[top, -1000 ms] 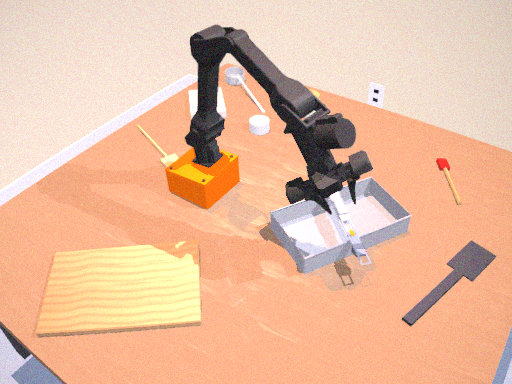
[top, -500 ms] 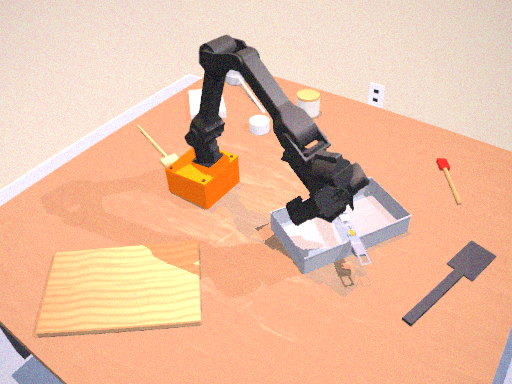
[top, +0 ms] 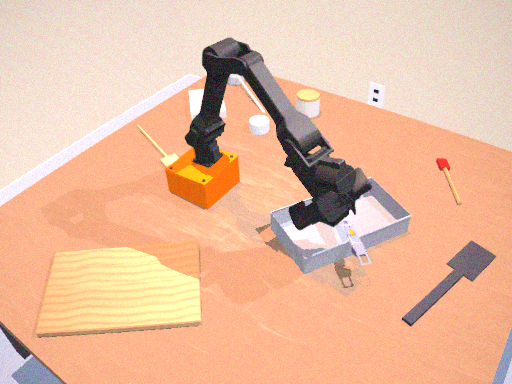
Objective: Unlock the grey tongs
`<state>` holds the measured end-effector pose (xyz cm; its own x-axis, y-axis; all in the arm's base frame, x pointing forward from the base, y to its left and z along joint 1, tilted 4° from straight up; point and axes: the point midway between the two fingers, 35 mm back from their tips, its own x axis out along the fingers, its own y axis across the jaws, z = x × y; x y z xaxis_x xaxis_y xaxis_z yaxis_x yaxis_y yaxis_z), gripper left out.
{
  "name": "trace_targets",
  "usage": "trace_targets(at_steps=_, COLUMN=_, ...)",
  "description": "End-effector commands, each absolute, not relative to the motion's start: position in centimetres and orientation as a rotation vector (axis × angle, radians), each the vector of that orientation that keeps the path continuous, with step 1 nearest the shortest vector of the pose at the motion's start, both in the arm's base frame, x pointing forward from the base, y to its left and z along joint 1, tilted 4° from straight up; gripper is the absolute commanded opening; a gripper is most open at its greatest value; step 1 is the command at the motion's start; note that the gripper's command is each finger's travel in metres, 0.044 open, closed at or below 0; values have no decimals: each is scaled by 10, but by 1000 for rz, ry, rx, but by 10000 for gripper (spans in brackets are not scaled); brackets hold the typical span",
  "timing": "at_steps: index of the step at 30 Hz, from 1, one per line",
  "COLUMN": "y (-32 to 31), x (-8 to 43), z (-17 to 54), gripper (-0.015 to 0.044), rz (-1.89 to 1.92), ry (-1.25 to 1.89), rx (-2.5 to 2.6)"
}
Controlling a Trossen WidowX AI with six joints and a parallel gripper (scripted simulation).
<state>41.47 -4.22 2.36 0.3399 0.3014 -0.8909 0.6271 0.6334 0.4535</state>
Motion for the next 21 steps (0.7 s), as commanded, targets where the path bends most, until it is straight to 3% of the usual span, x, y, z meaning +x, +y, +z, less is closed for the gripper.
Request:
trace_targets(at_steps=1, y=-39, x=417, z=17, gripper=260, rz=-255, ry=1256, rx=920)
trace_targets(at_steps=21, y=-29, x=428, z=-12, gripper=260, rz=-254, ry=1255, rx=921)
